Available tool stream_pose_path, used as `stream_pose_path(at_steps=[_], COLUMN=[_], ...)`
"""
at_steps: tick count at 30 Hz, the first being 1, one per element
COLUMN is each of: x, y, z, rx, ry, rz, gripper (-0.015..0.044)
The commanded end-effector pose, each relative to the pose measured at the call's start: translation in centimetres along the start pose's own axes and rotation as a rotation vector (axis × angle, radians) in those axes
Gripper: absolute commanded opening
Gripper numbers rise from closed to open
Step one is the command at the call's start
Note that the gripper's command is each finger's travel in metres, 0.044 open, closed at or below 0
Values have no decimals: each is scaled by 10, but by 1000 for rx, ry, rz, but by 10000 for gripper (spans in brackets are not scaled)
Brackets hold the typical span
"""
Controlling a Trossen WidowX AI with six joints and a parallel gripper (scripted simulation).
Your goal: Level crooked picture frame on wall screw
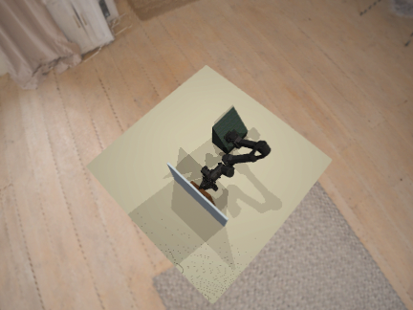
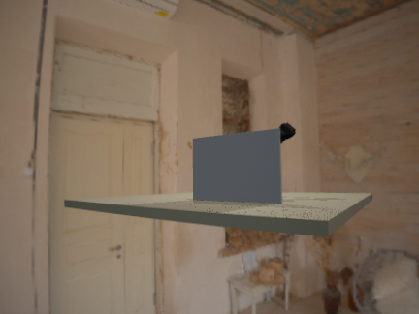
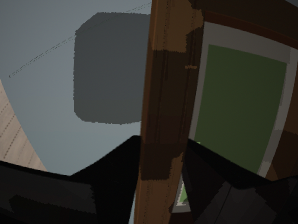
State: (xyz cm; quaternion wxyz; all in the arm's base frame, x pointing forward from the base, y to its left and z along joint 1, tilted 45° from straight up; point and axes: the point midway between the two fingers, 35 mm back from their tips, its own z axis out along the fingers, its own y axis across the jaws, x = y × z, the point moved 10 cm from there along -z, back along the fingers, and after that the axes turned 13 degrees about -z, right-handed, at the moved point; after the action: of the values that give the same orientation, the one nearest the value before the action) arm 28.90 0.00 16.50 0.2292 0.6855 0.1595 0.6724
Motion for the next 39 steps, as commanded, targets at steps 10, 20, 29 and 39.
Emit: stream_pose_path(at_steps=[10,20,29,39], x=[0,0,-1,-2], y=[0,2,4,7], z=[0,0,0,0], rx=[3,3,3,3], ry=[3,3,3,3], rz=[5,5,5,5], gripper=[0,0,0,0])
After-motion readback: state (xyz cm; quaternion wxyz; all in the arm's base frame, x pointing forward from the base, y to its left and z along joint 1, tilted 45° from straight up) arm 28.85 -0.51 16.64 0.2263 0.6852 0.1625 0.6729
